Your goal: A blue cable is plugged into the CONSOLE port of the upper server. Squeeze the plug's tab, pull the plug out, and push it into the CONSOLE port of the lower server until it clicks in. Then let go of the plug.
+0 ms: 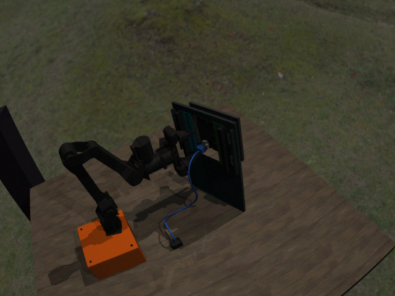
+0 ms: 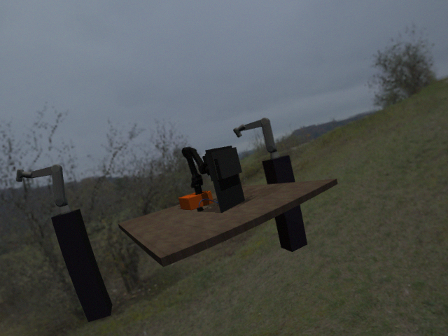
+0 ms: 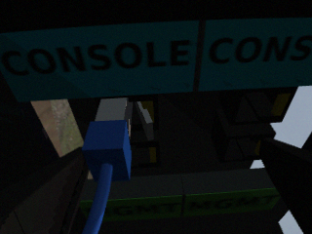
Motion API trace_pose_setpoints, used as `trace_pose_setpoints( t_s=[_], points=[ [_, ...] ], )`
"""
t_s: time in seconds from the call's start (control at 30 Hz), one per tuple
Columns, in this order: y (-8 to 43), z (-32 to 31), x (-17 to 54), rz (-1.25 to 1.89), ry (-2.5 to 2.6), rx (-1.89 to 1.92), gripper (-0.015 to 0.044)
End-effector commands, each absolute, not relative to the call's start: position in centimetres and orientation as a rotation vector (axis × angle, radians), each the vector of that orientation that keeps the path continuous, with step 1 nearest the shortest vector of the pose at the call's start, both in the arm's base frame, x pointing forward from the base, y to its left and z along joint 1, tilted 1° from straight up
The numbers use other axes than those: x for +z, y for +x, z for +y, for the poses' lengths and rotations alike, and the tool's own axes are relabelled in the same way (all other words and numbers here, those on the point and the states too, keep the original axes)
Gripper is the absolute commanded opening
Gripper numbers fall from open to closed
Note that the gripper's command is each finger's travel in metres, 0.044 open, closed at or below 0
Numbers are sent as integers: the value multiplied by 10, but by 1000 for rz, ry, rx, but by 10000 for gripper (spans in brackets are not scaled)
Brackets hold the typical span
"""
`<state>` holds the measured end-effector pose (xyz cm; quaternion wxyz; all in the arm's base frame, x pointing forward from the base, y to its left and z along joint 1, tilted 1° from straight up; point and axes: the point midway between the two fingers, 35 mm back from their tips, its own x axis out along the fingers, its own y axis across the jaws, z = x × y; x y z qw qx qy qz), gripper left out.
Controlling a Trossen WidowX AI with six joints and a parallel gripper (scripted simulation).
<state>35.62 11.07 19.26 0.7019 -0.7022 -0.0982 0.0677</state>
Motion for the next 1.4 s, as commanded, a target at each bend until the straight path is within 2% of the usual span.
trace_pose_setpoints(
  t_s=[0.0,1.37],
  points=[
    [354,114,193,-217,-1563,151,440],
    [341,141,193,-216,-1560,152,440]
  ],
)
